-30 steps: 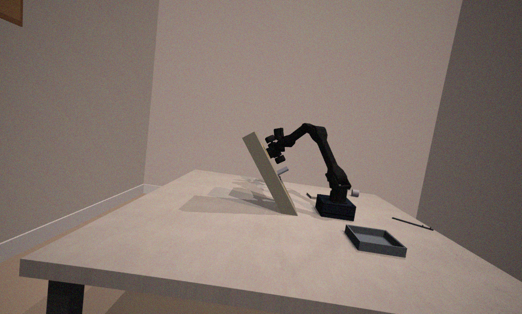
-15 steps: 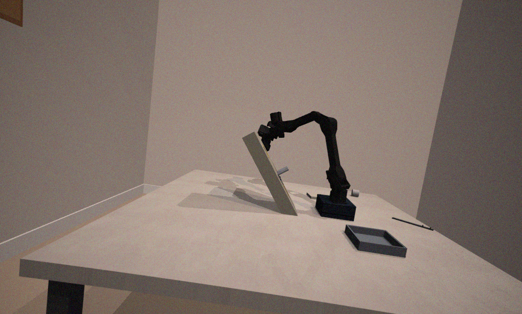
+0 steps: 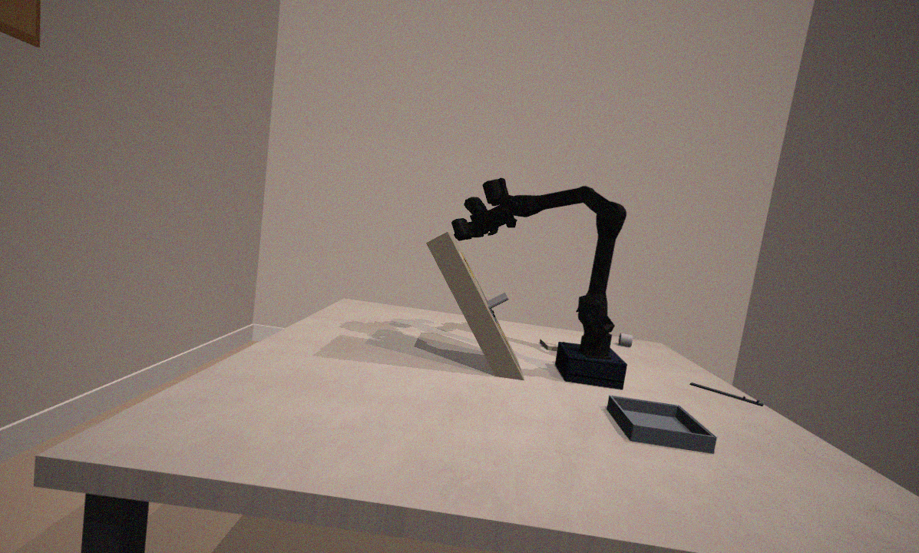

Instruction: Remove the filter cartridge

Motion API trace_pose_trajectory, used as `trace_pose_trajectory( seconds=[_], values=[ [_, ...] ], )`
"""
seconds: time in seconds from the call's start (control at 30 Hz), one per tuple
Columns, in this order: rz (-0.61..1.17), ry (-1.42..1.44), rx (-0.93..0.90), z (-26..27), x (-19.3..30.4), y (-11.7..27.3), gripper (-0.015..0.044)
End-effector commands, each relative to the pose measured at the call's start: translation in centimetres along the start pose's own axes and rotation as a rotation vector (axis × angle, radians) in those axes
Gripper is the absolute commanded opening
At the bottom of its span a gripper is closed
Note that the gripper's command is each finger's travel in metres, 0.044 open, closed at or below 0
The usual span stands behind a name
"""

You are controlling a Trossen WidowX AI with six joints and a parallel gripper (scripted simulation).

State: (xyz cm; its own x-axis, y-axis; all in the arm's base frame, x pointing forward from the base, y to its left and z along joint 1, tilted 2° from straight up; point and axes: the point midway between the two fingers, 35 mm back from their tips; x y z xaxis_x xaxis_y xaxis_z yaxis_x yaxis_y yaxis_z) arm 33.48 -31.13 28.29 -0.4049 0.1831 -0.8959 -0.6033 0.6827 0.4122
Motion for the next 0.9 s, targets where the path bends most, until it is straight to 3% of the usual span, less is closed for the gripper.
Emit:
trace_pose_trajectory(
  seconds=[0.0,0.3,0.63,0.87],
  values=[
    [0.055,-0.376,-0.149,5.0,1.6,5.2,0.0109],
    [0.212,-0.845,-0.32,10.6,4.5,12.2,0.0109],
    [0.52,-1.342,-0.411,14.5,9.5,19.7,0.0109],
    [0.554,-1.386,-0.411,14.7,10.0,20.4,0.0109]
  ],
)
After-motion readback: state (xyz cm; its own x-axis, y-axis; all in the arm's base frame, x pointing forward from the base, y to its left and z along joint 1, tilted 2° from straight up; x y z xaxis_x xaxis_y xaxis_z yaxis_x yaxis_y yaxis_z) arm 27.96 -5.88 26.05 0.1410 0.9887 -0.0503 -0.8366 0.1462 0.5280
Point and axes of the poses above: the point midway between the two fingers, 35 mm back from their tips, its own y axis back along the fingers, its own z axis across the jaws, x = y × z, and after that the axes turned 2 degrees about y, right-handed
